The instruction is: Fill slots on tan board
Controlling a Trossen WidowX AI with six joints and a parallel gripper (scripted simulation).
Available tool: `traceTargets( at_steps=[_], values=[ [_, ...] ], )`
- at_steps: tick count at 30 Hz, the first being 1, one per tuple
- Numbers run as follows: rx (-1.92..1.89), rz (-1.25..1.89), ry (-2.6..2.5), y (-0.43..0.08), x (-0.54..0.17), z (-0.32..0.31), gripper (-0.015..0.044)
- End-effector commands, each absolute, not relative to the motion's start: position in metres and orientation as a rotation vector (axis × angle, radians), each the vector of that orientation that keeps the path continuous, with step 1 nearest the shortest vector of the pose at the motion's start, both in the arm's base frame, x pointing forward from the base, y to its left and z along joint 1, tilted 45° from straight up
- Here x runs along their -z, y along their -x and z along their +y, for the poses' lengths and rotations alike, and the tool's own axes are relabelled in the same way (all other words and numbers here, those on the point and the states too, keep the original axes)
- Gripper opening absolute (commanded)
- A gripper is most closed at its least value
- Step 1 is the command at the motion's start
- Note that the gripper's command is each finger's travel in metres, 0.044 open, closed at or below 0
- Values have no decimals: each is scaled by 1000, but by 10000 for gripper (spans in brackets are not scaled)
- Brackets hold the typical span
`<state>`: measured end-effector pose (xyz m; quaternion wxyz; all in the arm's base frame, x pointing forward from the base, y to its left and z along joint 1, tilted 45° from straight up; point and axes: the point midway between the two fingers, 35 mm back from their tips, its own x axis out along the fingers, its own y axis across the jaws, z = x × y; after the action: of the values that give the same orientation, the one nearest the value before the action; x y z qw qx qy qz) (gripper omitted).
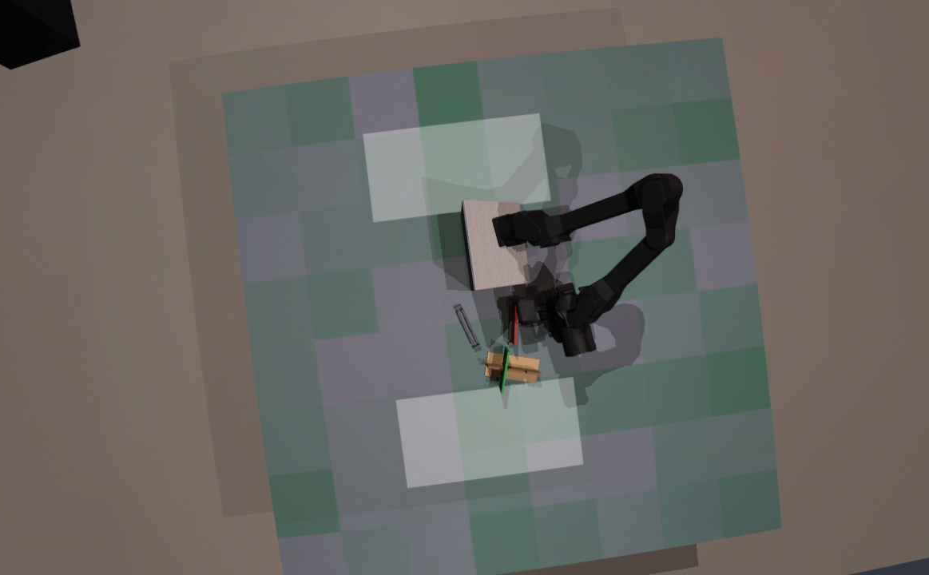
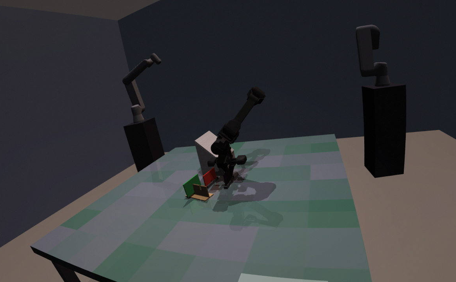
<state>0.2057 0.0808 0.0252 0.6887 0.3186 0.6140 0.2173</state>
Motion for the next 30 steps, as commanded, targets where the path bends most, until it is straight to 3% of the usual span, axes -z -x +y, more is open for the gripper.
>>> traceTargets(
  at_steps=[1,30],
  values=[
    [-485,1378,-722,-205,-24,81,14],
    [-483,1379,-720,-199,-55,50,0]
  ],
)
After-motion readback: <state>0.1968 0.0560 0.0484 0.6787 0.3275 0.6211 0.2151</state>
